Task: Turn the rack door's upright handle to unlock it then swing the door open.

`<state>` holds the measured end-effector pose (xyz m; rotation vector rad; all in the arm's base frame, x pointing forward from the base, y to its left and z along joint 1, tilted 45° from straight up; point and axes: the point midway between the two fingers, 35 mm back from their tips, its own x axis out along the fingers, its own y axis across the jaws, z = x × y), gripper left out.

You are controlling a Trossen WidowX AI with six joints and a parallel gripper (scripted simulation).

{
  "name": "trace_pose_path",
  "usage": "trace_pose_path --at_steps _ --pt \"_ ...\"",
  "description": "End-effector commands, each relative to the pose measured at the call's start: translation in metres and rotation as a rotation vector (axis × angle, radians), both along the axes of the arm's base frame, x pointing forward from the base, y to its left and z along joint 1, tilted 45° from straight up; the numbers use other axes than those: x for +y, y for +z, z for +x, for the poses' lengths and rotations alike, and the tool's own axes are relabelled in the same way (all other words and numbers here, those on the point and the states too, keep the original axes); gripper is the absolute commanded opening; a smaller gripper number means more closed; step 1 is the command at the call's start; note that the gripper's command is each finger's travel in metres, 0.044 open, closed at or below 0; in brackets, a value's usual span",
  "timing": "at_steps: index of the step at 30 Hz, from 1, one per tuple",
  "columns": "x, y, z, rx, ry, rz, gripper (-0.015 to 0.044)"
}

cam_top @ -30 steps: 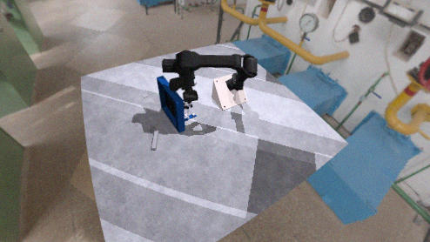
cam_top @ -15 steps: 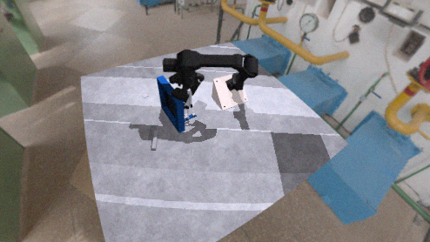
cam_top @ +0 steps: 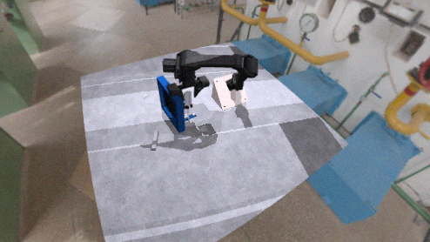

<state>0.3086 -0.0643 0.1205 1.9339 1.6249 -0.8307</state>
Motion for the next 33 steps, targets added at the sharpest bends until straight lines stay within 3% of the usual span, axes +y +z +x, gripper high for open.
trace_pose_path --at_steps 1,33 --pt "-0.0007 -0.0018 0.0029 0.022 -0.034 0.002 0.028" --pt "-0.0007 -0.0018 0.0029 0.022 -0.034 0.002 0.008"
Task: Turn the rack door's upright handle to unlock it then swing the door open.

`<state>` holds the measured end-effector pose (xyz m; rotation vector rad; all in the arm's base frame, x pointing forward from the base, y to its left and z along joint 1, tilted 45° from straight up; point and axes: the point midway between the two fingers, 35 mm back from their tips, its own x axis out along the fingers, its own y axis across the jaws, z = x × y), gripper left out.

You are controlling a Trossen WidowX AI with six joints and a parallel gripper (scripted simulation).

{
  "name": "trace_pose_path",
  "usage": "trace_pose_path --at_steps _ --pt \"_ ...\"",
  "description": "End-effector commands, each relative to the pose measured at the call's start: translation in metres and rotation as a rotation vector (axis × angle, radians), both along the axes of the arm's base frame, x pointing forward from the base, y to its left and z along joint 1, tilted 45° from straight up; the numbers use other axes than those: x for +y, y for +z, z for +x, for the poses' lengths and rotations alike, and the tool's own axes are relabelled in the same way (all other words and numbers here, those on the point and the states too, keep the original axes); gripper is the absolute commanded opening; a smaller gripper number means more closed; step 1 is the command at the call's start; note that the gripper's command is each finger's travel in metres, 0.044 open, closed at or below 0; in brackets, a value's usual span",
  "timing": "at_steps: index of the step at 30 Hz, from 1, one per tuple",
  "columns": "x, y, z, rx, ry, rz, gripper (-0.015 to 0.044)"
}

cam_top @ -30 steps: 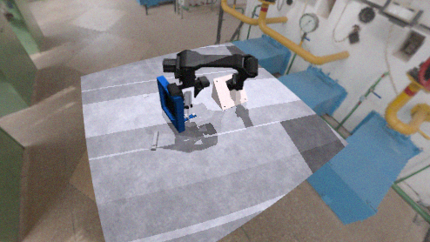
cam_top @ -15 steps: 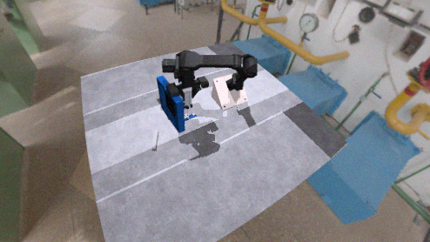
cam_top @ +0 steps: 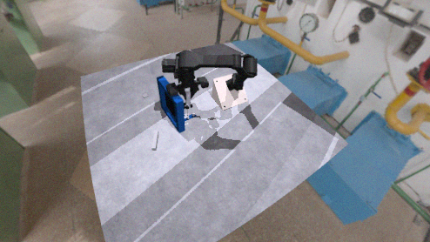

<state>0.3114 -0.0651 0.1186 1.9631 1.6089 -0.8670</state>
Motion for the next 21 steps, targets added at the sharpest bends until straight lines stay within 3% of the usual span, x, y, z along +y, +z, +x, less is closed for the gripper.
trace_pose_path --at_steps 1,11,21 --pt "0.0002 0.0002 0.0001 0.001 -0.001 0.002 0.0074" --pt "0.0002 0.0002 0.0001 0.001 -0.001 0.002 0.0008" --pt "-0.001 -0.0018 -0.0046 -0.086 0.089 -0.013 0.0008"
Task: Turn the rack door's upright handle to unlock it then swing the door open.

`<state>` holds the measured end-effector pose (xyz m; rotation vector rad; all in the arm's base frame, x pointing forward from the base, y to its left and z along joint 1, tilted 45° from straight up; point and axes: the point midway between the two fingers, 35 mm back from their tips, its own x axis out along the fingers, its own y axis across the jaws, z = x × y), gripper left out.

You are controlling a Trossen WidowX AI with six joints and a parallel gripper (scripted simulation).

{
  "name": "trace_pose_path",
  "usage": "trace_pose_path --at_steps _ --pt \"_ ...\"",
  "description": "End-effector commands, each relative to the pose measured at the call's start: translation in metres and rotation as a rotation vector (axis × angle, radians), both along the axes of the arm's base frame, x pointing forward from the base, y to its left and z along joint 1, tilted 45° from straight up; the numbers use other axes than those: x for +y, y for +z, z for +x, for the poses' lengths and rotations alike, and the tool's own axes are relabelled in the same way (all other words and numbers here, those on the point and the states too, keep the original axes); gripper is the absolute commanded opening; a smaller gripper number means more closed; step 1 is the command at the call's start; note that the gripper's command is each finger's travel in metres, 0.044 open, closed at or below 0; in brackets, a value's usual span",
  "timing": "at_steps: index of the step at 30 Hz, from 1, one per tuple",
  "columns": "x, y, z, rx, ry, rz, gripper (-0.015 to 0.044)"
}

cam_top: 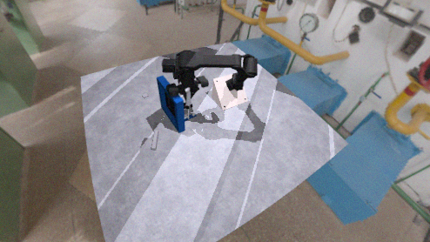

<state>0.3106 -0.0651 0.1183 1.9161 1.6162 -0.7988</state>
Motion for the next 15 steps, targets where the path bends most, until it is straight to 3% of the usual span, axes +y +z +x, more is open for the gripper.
trace_pose_path --at_steps 1,15 --pt "-0.001 -0.002 -0.005 -0.05 0.054 -0.008 0.0008" --pt "-0.005 -0.008 -0.018 -0.23 0.241 -0.039 0.0008"
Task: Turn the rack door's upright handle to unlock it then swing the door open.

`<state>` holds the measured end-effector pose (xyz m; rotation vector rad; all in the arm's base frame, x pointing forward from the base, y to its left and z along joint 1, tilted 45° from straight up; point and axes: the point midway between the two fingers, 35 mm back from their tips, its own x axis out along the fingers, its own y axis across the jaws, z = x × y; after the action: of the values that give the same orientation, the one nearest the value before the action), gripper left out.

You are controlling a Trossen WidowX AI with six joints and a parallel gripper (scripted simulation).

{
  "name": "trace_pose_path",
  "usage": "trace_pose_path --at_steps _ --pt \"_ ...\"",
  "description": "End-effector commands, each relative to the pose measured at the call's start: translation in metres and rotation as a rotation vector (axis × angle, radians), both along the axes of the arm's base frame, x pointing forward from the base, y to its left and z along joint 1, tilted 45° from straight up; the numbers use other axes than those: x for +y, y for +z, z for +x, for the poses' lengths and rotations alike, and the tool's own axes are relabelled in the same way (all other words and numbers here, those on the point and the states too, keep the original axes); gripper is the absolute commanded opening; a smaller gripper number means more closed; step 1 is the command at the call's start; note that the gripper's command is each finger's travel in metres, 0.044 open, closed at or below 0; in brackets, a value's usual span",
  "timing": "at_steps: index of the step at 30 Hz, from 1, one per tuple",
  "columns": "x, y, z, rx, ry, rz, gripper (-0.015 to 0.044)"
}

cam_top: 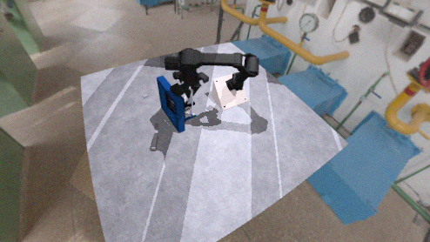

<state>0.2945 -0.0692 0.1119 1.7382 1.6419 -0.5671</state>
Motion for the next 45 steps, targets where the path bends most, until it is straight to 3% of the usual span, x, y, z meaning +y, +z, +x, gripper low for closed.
trace_pose_path --at_steps 1,45 --pt "-0.001 -0.002 -0.003 -0.077 0.071 -0.016 0.0008" --pt "-0.039 -0.048 -0.063 -0.543 0.557 -0.096 0.0008"
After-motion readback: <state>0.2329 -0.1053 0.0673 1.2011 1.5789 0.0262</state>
